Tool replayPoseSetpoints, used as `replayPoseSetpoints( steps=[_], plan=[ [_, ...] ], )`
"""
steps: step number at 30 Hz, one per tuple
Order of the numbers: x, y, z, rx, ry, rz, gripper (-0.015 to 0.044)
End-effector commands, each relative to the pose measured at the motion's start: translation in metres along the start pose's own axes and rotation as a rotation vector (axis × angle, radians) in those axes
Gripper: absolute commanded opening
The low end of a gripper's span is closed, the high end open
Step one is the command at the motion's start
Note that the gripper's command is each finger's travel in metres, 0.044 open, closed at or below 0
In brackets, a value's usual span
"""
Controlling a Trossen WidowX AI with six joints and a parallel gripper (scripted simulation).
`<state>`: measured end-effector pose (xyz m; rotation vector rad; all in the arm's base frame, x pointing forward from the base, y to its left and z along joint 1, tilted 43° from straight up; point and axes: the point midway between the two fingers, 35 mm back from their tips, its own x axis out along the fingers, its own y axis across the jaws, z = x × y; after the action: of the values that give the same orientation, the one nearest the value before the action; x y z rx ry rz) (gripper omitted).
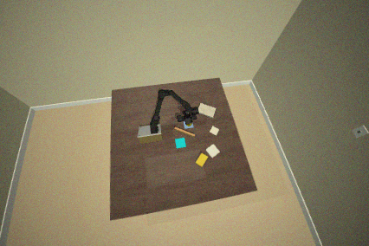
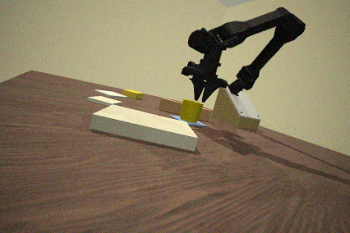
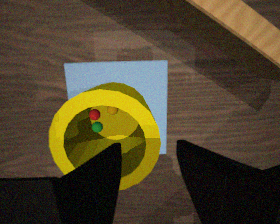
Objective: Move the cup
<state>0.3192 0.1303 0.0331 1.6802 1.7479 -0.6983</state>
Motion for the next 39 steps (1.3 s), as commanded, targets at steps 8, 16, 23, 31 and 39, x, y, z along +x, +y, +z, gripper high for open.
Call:
replayPoseSetpoints(
  steps=[8,16,23,31,39],
  plan=[
    [0.021,-0.002,0.001,0.01,0.002,-0.008,0.0167],
    [0.033,-0.002,0.001,0.011,0.003,-0.008,0.0167],
    [0.042,-0.003,0.0,0.011,0.005,-0.008,0.0167],
    [0.04,-0.003,-0.001,0.004,0.008,-0.006,0.0153],
    [0.04,-0.003,-0.001,0.004,0.008,-0.006,0.01]
  ],
)
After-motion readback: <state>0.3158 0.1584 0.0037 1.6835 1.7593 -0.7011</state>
